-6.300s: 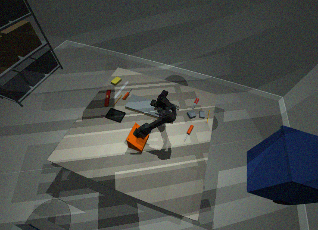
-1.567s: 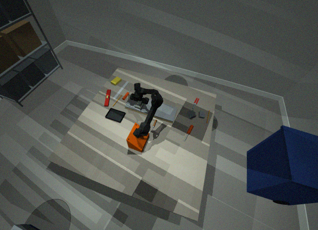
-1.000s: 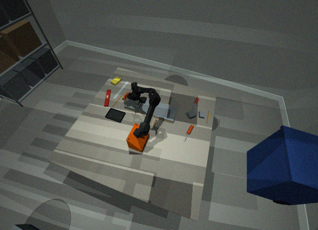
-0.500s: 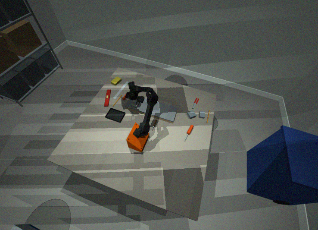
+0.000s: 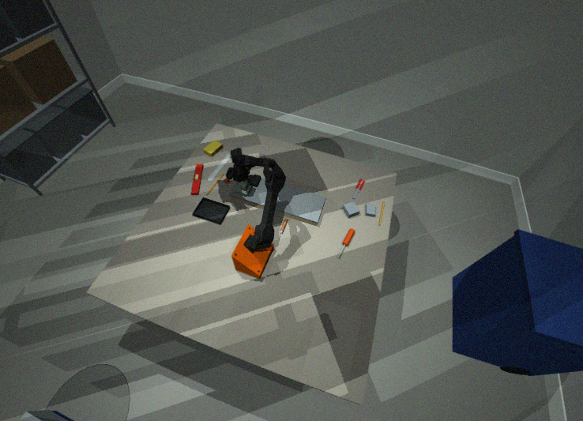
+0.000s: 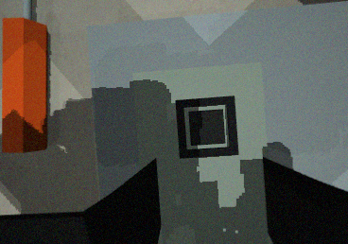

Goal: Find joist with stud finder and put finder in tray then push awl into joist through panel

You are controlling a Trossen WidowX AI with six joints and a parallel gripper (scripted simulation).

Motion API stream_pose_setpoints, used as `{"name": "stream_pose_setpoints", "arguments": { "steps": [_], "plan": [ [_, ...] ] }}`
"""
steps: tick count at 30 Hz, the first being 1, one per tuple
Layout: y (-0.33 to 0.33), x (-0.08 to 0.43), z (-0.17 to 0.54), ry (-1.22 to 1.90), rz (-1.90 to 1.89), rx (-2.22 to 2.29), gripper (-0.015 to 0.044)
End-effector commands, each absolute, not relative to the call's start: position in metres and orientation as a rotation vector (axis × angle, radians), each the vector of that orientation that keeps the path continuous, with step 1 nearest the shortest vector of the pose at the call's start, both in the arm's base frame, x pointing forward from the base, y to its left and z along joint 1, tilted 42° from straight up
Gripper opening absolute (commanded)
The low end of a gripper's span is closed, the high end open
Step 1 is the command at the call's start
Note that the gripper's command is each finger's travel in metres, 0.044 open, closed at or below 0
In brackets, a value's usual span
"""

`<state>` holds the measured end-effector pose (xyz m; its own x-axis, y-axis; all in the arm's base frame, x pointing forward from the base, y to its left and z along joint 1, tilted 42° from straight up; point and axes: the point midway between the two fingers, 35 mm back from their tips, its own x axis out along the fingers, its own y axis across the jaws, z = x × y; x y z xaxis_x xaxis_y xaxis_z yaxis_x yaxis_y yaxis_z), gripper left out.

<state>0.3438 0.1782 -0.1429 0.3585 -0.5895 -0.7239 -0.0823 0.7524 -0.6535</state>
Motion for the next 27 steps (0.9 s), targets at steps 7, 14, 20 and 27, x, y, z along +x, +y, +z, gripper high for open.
{"name": "stream_pose_setpoints", "arguments": {
  "steps": [7, 14, 20, 27],
  "plan": [
    [0.18, 0.343, -0.145, 1.178, -0.359, -0.674, 0.0],
    [0.182, 0.342, -0.147, 1.18, -0.355, -0.67, 0.0],
    [0.175, 0.343, -0.141, 1.18, -0.356, -0.671, 0.0],
    [0.167, 0.344, -0.134, 1.18, -0.356, -0.672, 0.0]
  ]
}}
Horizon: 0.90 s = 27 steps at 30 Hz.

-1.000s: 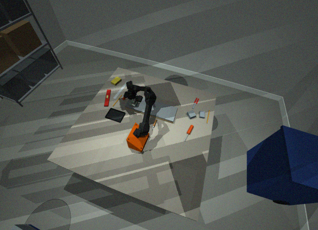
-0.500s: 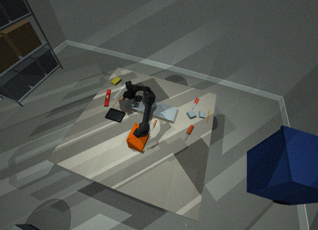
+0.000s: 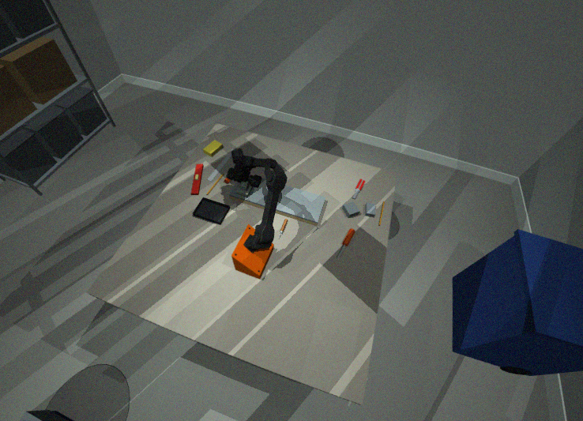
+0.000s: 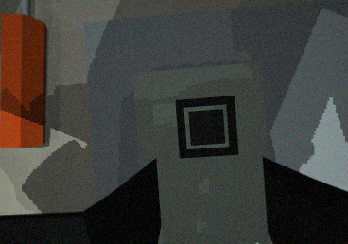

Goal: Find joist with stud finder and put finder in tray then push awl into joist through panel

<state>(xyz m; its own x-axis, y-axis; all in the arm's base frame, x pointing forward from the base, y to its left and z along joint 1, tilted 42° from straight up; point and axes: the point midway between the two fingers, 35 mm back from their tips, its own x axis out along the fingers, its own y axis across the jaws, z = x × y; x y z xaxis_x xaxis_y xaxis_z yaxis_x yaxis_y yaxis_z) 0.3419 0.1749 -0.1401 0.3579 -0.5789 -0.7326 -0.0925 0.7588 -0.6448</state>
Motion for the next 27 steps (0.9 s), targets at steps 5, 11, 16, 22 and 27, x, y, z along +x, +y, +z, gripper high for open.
{"name": "stream_pose_setpoints", "arguments": {
  "steps": [5, 11, 16, 22, 27],
  "plan": [
    [0.161, 0.345, -0.129, 1.18, -0.357, -0.672, 0.0],
    [0.154, 0.345, -0.123, 1.18, -0.357, -0.673, 0.0],
    [0.148, 0.346, -0.119, 1.18, -0.358, -0.674, 0.0],
    [0.141, 0.347, -0.113, 1.18, -0.358, -0.675, 0.0],
    [0.135, 0.348, -0.108, 1.18, -0.358, -0.675, 0.0]
  ]
}}
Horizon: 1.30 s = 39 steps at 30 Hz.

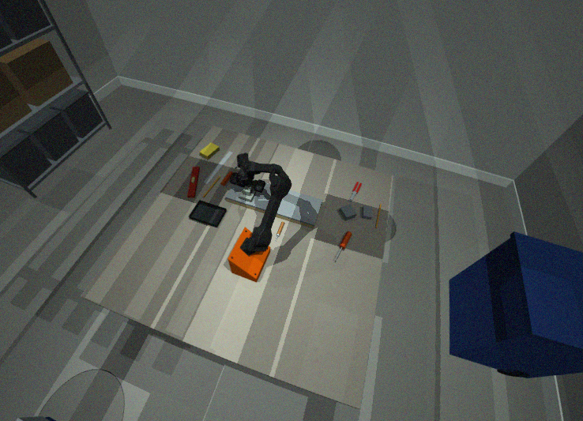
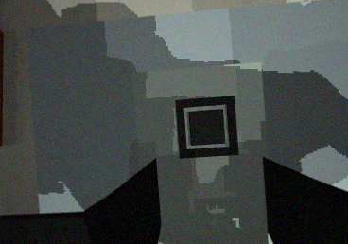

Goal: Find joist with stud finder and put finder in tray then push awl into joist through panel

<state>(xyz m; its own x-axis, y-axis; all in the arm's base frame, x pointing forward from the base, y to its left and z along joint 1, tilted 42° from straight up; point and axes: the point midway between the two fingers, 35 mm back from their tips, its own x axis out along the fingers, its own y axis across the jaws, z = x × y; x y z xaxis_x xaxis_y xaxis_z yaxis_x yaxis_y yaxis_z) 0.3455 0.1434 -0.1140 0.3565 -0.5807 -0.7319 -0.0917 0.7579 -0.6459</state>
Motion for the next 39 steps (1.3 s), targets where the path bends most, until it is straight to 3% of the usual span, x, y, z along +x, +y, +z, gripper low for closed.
{"name": "stream_pose_setpoints", "arguments": {
  "steps": [1, 39],
  "plan": [
    [0.134, 0.348, -0.107, 1.18, -0.359, -0.675, 0.0],
    [0.089, 0.353, -0.069, 1.181, -0.361, -0.679, 0.0]
  ]
}}
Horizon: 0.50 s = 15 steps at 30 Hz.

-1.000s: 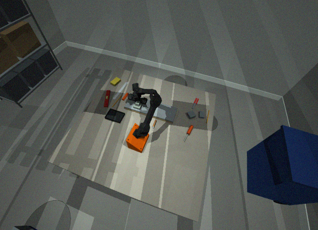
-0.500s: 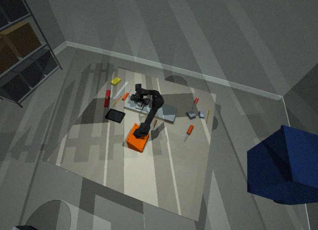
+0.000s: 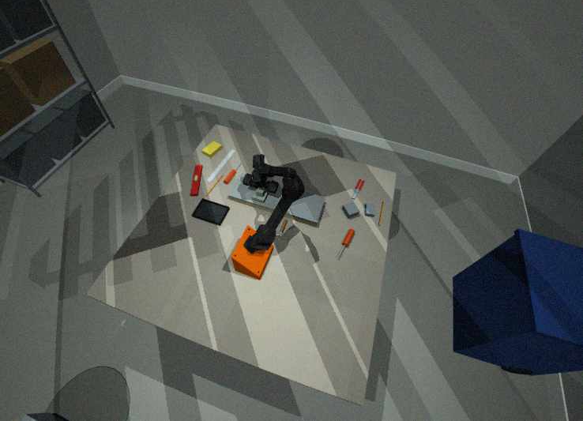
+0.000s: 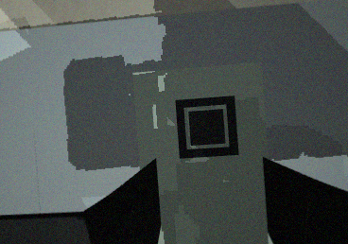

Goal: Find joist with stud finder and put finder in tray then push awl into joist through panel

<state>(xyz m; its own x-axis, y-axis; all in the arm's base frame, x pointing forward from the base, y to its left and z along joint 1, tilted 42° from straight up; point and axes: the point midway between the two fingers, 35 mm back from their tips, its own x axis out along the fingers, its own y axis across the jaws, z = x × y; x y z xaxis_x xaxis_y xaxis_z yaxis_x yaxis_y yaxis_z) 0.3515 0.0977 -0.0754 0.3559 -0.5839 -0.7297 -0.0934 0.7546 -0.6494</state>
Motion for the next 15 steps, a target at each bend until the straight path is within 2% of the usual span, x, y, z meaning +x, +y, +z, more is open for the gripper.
{"name": "stream_pose_setpoints", "arguments": {
  "steps": [1, 15],
  "plan": [
    [0.088, 0.353, -0.068, 1.181, -0.361, -0.68, 0.0],
    [0.072, 0.355, -0.054, 1.181, -0.362, -0.681, 0.0]
  ]
}}
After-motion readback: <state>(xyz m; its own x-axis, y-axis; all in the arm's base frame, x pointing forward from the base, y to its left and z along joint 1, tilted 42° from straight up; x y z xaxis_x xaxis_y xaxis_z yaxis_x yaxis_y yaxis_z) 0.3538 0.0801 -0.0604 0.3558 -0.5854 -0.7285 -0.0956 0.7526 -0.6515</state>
